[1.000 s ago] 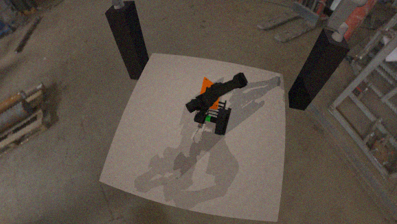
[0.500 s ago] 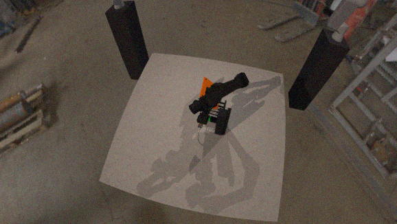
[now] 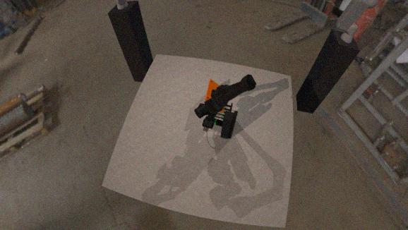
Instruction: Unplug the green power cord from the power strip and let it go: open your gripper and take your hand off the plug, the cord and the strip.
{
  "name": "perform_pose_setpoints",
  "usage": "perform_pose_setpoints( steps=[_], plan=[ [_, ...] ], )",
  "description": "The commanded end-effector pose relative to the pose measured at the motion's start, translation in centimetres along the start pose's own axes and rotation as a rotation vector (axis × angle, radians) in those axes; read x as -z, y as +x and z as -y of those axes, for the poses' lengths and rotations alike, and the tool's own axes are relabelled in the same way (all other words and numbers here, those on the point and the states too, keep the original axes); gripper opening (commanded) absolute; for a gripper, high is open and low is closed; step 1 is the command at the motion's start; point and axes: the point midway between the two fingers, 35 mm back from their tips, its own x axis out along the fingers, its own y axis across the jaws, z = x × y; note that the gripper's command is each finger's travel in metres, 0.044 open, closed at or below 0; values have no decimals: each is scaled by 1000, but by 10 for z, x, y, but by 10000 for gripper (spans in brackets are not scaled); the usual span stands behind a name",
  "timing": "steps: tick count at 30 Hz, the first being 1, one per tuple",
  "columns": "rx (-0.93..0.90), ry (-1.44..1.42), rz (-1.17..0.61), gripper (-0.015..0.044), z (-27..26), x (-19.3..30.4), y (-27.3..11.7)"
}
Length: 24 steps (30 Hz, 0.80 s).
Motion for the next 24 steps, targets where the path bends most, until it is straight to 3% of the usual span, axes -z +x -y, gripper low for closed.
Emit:
perform_pose_setpoints(
  steps=[1,24],
  plan=[
    [0,0,0,15,0,0,-1],
    [-2,2,3,0,-2,-30,-2]
  ],
)
